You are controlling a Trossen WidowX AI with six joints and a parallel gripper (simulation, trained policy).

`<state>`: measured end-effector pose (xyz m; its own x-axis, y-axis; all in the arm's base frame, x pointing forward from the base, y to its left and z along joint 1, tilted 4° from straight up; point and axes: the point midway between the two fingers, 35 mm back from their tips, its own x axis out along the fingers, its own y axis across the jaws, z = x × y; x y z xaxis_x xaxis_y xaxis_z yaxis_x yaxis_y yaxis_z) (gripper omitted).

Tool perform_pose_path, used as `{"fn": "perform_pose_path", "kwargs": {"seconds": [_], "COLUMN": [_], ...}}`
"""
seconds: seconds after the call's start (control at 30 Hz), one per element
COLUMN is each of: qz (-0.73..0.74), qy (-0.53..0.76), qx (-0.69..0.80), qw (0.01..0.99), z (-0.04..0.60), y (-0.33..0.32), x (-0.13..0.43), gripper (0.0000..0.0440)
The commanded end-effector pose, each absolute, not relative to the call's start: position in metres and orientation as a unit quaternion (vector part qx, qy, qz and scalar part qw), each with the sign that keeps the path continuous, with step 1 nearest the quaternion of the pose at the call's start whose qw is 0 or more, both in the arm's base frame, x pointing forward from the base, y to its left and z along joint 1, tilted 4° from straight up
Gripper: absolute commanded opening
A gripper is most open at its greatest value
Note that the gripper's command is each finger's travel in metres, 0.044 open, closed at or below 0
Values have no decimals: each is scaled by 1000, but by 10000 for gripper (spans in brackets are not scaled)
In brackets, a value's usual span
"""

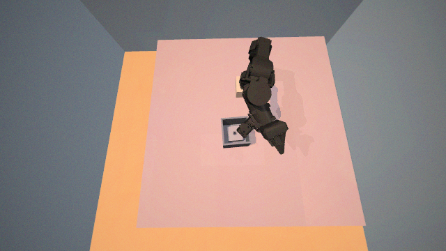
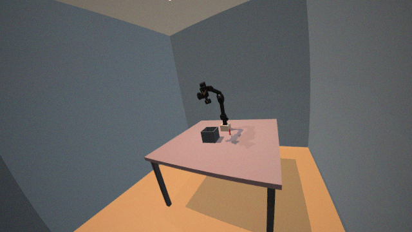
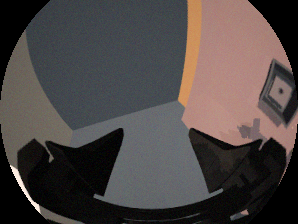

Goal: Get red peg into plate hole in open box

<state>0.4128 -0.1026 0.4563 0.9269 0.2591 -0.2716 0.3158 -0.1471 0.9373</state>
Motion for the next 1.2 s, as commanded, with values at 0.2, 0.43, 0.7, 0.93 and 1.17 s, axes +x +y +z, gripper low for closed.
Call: {"fn": "perform_pose_path", "kwargs": {"seconds": [0.2,0.43,0.7,0.93,1.17], "qz": [-61,-106,-165,-219,-273], "qy": [254,315,380,430,471], "qx": [765,771,762,740,710], "qw": [589,543,498,468,447], "z": [416,378,336,300,266], "y": [-80,-37,14,50,78], "x": [408,397,368,336,301], "gripper": [440,440,436,433,430]}}
